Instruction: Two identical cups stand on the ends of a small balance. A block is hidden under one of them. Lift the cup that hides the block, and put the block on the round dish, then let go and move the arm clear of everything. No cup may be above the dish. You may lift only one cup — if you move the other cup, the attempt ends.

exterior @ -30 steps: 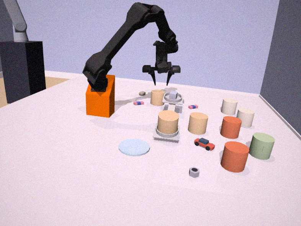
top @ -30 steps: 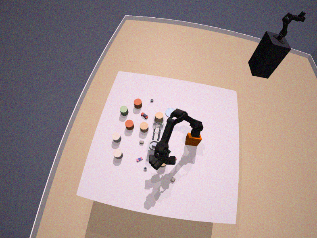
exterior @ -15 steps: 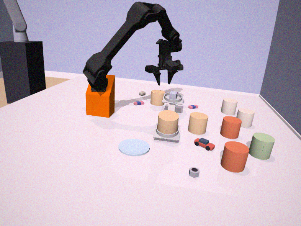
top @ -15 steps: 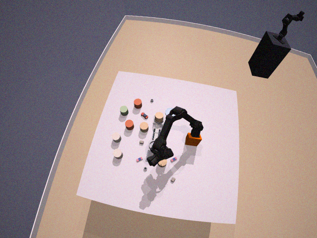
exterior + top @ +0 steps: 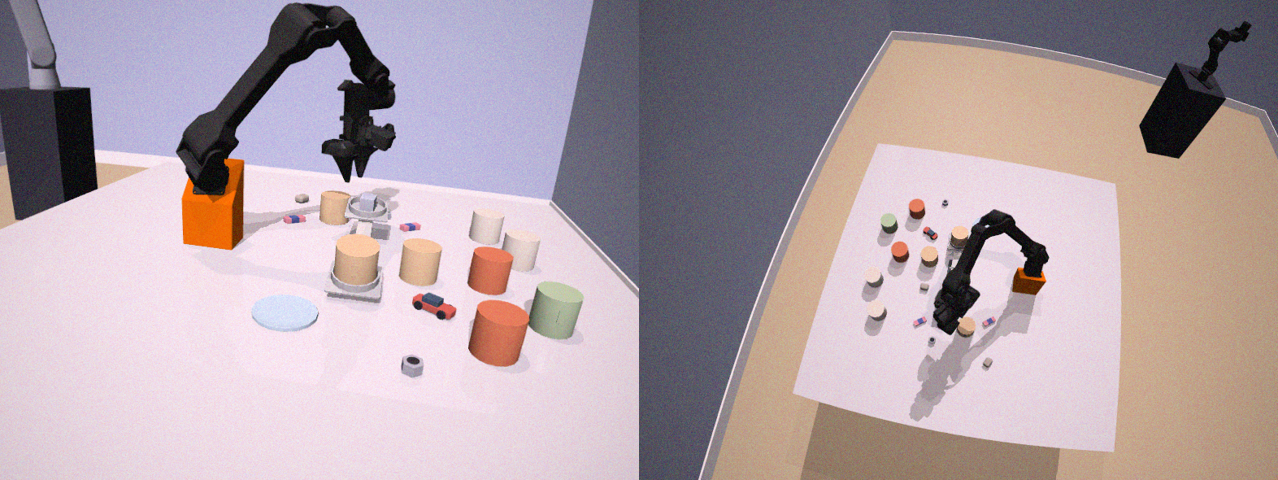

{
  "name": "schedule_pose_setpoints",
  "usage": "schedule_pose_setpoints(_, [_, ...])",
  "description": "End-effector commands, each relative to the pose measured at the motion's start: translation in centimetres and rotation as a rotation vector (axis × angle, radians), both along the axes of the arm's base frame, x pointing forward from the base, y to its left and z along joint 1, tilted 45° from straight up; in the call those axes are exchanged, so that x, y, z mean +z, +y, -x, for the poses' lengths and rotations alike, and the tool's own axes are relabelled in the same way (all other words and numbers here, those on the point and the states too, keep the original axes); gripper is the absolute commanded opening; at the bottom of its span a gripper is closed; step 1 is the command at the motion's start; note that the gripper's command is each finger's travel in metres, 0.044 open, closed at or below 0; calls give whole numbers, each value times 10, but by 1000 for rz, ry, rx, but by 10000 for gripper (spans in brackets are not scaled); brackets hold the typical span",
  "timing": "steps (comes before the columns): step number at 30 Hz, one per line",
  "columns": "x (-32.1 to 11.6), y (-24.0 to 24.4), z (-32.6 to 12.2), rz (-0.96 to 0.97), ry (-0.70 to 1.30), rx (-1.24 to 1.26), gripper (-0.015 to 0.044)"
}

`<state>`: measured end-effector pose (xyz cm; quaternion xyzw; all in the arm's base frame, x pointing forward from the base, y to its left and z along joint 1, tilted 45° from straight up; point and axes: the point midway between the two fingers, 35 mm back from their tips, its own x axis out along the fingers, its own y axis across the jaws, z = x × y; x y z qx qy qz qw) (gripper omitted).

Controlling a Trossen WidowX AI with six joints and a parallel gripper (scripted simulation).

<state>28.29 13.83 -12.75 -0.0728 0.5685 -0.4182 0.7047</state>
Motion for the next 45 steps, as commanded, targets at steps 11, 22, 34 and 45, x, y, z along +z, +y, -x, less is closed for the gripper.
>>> schedule_pose_setpoints(11, [25, -12, -15, 4, 338, 365, 260])
schedule_pose_setpoints(22, [41, -23, -23, 8, 606, 637, 260])
schedule_pose_setpoints(34, [58, -37, -30, 5, 900, 933, 260])
schedule_pose_setpoints(45, [74, -49, -36, -6, 1170, 1203, 260])
